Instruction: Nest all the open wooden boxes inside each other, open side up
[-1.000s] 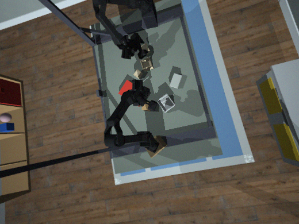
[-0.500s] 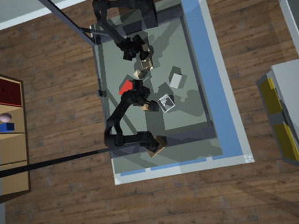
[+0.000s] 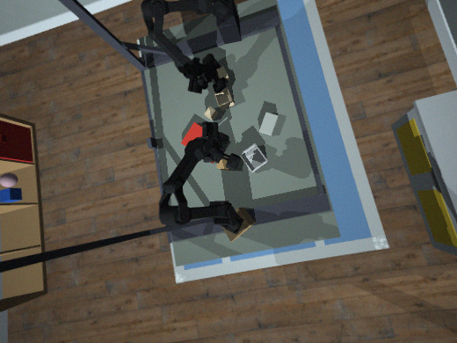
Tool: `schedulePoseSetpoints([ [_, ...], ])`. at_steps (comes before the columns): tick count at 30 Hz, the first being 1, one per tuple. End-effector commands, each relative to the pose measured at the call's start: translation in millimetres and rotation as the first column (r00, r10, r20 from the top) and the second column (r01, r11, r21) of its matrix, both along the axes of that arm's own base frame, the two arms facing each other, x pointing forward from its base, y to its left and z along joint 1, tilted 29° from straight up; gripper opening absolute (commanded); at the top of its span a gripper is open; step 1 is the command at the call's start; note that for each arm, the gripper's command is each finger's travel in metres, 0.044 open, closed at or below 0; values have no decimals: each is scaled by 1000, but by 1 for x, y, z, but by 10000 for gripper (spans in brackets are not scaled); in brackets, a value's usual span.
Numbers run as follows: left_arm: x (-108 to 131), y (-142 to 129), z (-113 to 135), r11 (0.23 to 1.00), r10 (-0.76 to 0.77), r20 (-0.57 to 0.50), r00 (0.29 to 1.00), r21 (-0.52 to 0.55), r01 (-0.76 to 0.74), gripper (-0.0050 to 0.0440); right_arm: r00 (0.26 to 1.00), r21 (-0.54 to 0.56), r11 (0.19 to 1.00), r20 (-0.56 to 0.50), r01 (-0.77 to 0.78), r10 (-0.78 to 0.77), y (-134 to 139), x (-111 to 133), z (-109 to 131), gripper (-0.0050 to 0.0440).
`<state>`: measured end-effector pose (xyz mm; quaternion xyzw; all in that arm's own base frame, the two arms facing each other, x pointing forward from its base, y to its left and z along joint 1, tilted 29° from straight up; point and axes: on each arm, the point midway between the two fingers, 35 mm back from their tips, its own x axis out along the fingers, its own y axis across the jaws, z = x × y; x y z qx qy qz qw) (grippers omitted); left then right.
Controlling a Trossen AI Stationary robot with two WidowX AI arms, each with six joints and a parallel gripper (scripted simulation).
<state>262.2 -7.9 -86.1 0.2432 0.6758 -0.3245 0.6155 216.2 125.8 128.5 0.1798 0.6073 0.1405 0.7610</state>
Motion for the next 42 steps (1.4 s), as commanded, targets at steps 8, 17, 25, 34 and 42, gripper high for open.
schedulePoseSetpoints([
  [8, 2, -3, -1, 1000, -11, 4, 1000, -6, 11, 245, 1000, 8, 1000, 20, -5, 5, 0, 0, 6, 400],
  [17, 2, 2, 6, 1000, 2, 34, 999, -21, -1, 173, 1000, 8, 1000, 20, -5, 5, 0, 0, 6, 400],
  [25, -4, 9, 9, 989, 30, 145, 989, -149, -8, 0, 1000, 8, 1000, 20, -5, 5, 0, 0, 6, 400],
  [34, -10, 15, 8, 964, 74, 248, 966, -267, -5, -3, 1000, 8, 1000, 20, -5, 5, 0, 0, 6, 400],
  [42, -18, 19, 2, 926, 127, 316, 940, -378, 2, -27, 1000, 8, 1000, 20, -5, 5, 0, 0, 6, 400],
])
